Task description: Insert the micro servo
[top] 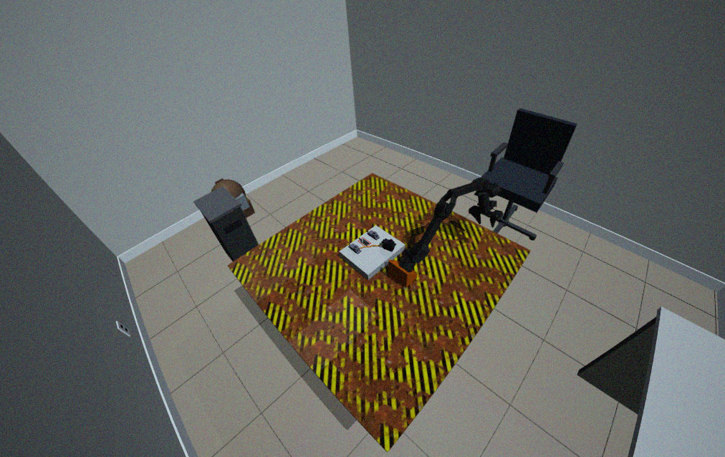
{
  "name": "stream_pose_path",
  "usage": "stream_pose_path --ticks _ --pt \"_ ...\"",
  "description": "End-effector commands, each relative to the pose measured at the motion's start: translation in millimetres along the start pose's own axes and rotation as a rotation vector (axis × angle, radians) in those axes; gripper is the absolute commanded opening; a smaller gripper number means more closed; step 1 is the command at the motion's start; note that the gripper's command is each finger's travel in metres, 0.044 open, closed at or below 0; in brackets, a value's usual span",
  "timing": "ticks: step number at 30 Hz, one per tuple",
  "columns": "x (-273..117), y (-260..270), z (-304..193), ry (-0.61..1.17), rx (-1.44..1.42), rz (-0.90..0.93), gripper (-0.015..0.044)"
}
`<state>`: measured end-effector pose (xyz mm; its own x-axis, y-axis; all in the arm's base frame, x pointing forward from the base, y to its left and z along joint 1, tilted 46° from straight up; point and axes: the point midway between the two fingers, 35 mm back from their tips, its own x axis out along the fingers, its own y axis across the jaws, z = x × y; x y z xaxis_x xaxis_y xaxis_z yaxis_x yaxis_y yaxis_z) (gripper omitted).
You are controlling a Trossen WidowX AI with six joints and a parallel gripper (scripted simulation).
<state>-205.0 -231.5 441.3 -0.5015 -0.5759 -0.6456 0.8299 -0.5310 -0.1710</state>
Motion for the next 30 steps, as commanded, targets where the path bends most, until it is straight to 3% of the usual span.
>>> stream_pose_path --ticks 1,15,30 --pt "0 1 0 -0.002 -0.003 0.002 0.0426" --pt "24 117 -21 0.113 -0.206 0.212 0.044" --pt "17 247 -91 0.245 -0.529 0.378 0.044"
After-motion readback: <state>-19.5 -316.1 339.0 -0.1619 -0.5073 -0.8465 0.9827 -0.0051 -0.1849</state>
